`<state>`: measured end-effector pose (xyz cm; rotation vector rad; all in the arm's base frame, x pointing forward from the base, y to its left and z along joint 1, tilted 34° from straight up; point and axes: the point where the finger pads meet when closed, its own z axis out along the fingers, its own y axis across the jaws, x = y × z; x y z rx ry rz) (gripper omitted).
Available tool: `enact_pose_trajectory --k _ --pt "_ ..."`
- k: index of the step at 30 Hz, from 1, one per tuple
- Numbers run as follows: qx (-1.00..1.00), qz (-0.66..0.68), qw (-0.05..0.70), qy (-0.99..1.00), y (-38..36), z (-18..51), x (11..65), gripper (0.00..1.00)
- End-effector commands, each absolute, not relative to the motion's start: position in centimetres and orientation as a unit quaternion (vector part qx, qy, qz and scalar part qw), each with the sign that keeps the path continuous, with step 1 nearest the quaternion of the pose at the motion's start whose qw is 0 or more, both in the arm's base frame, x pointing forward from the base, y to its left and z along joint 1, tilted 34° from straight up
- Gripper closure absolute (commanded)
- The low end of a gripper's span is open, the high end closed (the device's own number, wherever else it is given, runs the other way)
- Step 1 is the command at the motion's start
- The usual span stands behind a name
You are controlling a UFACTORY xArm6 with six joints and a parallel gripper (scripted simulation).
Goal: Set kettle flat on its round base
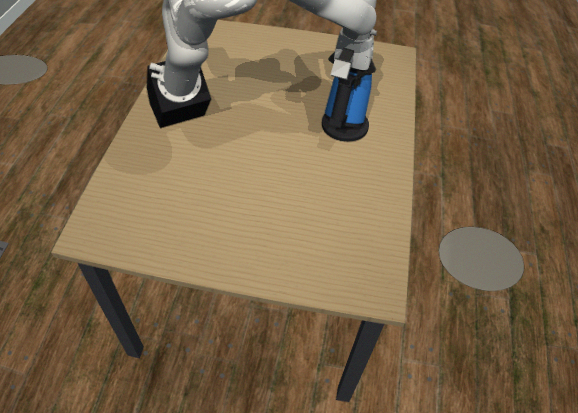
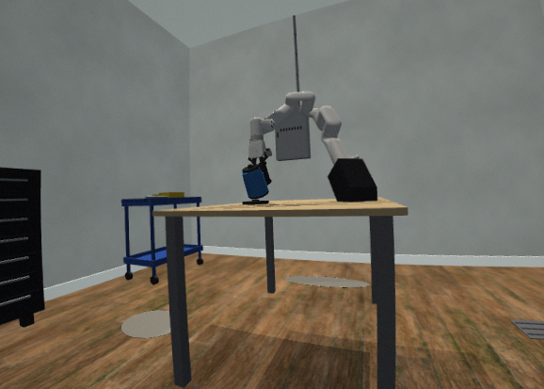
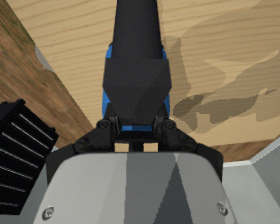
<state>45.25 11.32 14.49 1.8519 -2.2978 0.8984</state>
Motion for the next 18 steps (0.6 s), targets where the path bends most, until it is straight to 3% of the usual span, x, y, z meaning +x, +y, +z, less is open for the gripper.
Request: enact_pose_trajectory --k 1,18 --pt "0.600 0.291 0.026 -0.744 11.43 14.64 45.34 1.00" --pt "0.600 0.291 0.026 -0.744 11.29 14.39 45.43 1.00"
